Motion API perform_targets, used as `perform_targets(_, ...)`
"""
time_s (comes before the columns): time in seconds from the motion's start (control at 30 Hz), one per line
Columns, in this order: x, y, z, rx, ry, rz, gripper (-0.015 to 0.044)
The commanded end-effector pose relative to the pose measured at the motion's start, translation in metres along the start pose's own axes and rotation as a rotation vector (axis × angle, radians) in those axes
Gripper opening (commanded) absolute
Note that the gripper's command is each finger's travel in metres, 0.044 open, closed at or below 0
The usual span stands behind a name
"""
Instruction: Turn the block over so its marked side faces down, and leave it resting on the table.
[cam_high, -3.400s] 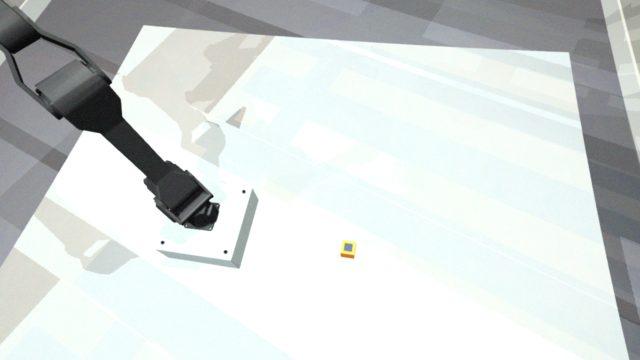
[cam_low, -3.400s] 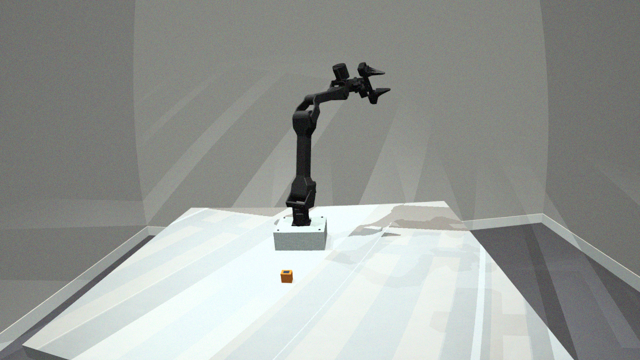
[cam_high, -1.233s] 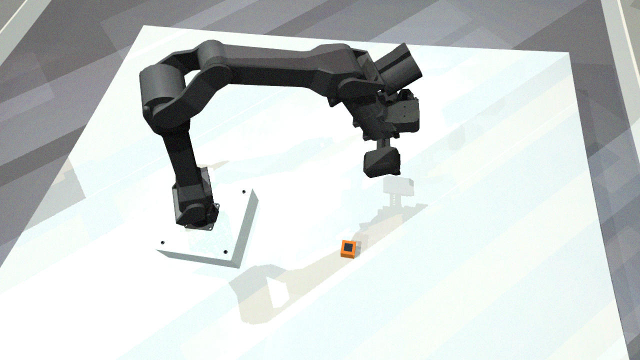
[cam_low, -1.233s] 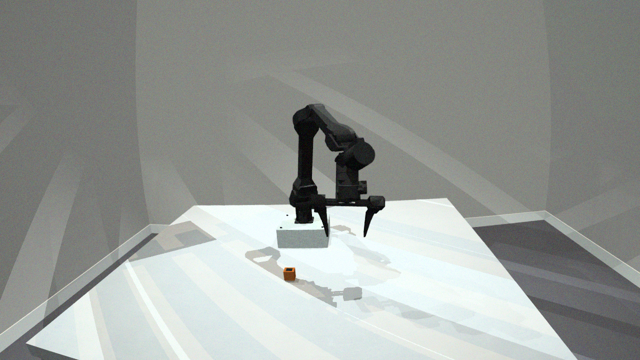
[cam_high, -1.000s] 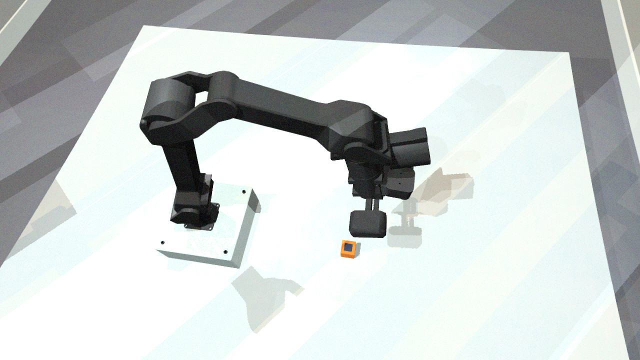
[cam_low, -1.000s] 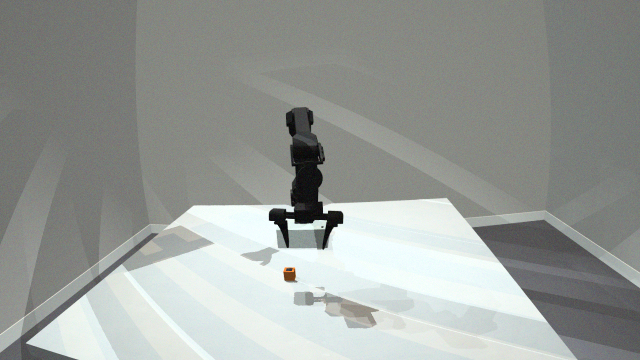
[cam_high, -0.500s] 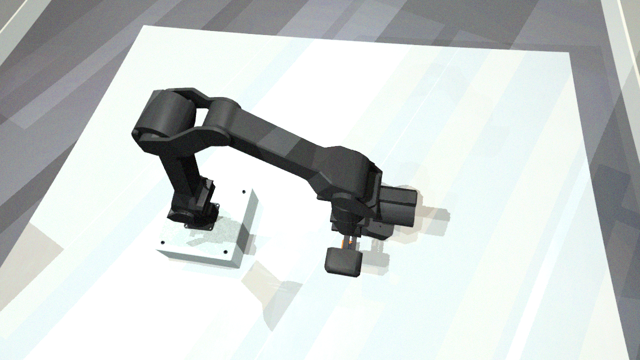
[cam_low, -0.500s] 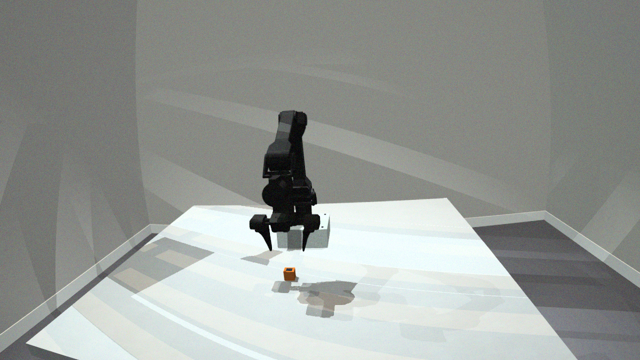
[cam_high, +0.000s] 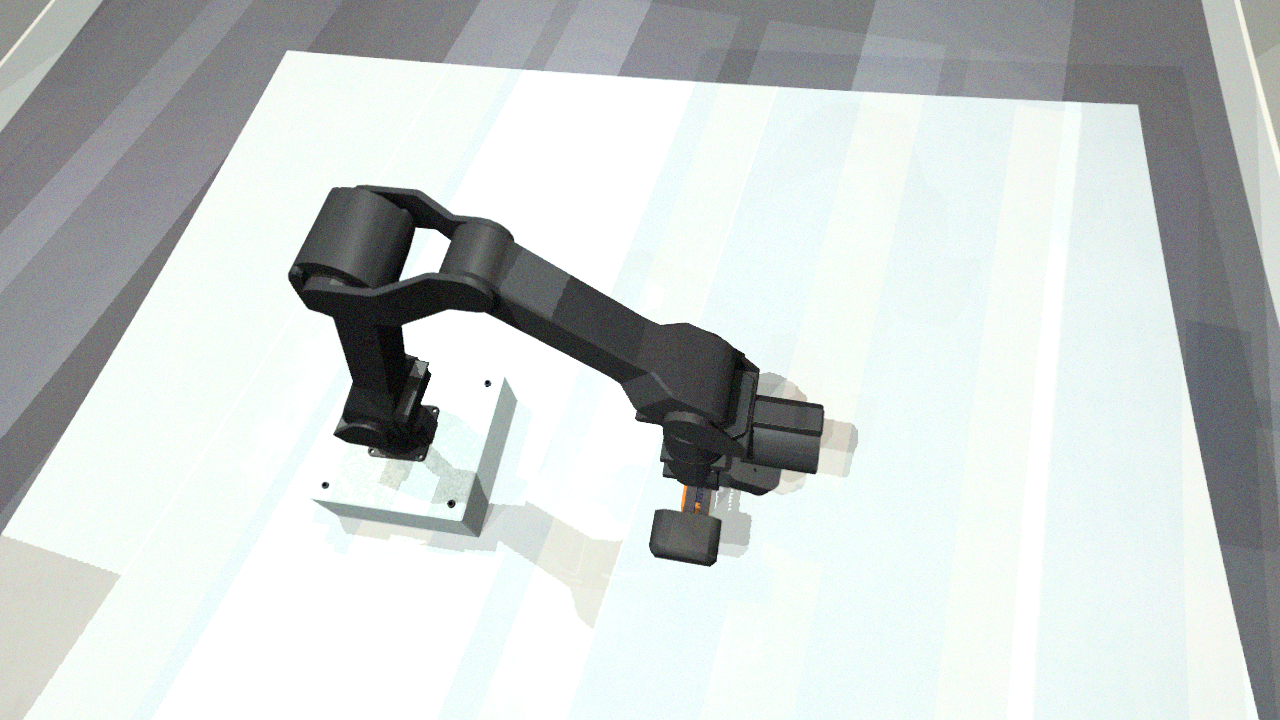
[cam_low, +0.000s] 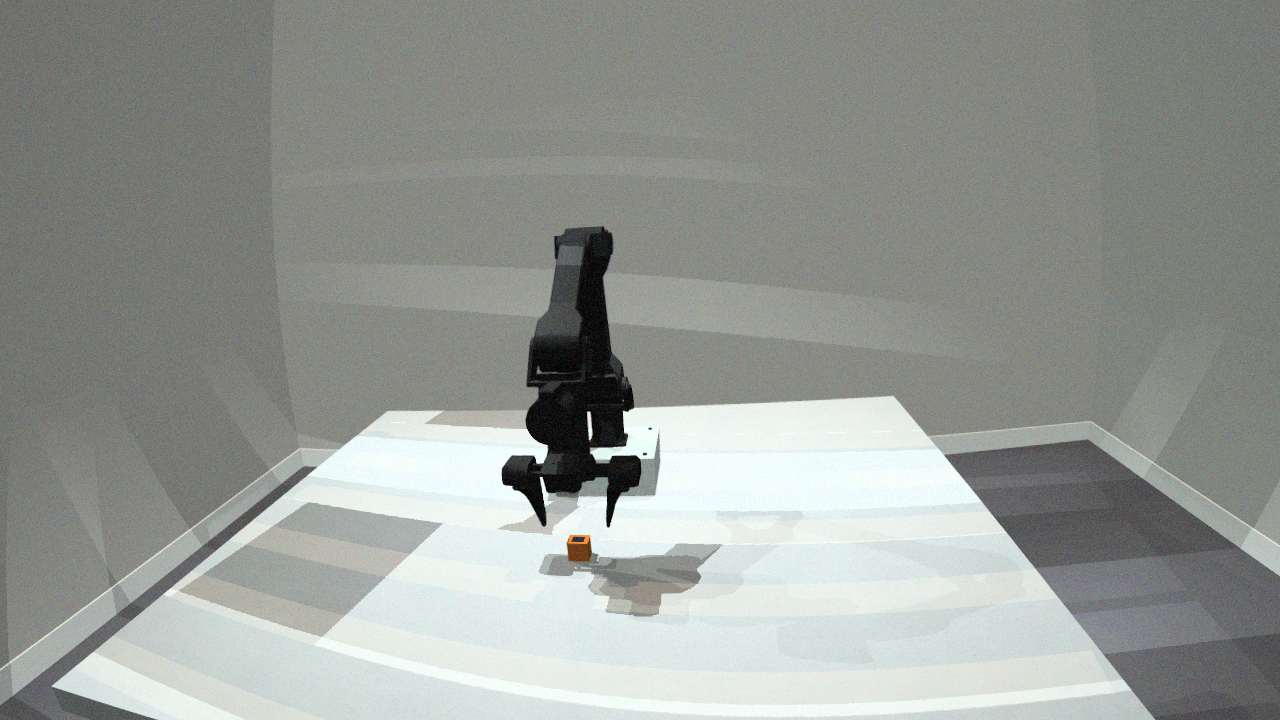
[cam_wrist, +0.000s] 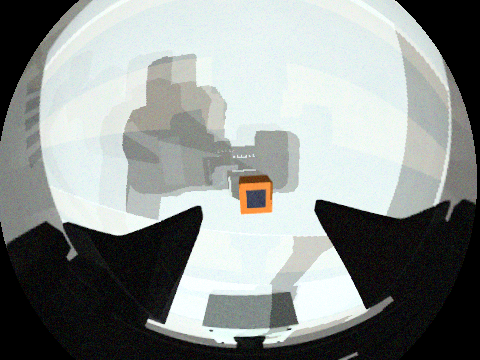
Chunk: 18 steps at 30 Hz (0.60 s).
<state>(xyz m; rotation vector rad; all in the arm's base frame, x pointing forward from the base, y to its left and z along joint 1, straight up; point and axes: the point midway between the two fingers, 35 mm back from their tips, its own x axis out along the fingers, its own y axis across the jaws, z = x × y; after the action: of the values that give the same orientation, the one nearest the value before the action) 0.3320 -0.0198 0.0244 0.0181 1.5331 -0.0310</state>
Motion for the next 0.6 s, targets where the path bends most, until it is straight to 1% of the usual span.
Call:
perform_targets(0.0,0.007,0.001,-0.002,-0.006,0.011,0.005,0.0440)
perform_targets(0.57,0.034,0.001,-0.002,-0.006,0.011,0.005,0.0440)
